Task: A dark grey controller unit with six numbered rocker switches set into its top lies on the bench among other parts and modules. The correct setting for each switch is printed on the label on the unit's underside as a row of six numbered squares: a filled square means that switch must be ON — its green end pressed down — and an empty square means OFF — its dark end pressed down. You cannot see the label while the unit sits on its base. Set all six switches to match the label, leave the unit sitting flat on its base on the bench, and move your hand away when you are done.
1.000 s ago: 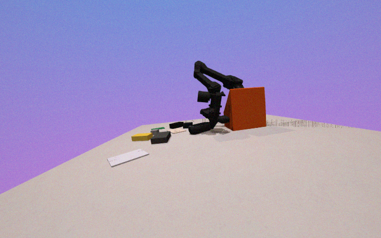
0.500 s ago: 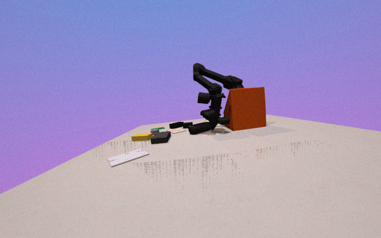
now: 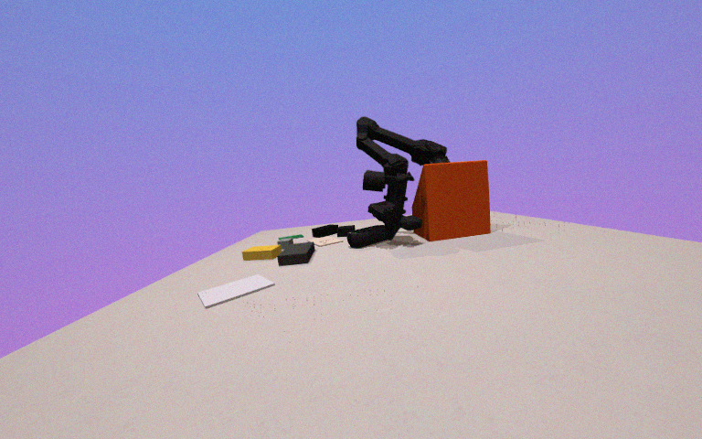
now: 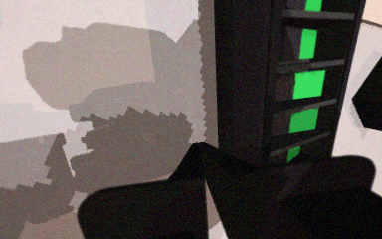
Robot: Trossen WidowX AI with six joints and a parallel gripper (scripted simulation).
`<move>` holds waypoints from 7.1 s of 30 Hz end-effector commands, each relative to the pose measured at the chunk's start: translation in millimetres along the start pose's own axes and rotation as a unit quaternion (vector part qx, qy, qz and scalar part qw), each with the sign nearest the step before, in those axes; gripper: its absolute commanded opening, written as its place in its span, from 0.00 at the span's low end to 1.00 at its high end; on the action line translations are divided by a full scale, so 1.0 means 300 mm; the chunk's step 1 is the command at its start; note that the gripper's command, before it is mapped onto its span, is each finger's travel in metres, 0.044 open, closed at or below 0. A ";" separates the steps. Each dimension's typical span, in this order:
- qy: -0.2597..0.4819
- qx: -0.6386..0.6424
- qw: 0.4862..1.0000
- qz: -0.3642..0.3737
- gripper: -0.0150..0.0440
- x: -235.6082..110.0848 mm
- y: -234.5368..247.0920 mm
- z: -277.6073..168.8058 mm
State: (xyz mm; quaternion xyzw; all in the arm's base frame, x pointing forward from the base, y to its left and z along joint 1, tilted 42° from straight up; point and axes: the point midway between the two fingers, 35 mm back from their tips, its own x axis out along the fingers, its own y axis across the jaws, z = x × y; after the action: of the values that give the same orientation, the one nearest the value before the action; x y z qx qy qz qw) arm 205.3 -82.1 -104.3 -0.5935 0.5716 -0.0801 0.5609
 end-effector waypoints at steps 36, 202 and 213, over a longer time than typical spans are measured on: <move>-0.002 -0.001 1.000 0.000 0.25 0.020 -0.067 -0.002; 0.157 0.971 0.143 0.111 1.00 -0.123 -0.377 -0.011; 0.158 0.971 0.143 0.111 1.00 -0.066 -0.361 -0.011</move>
State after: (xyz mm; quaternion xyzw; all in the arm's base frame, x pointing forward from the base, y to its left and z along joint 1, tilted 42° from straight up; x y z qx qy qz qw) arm 259.5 -97.8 -7.4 0.5355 0.1554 -0.5991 0.5746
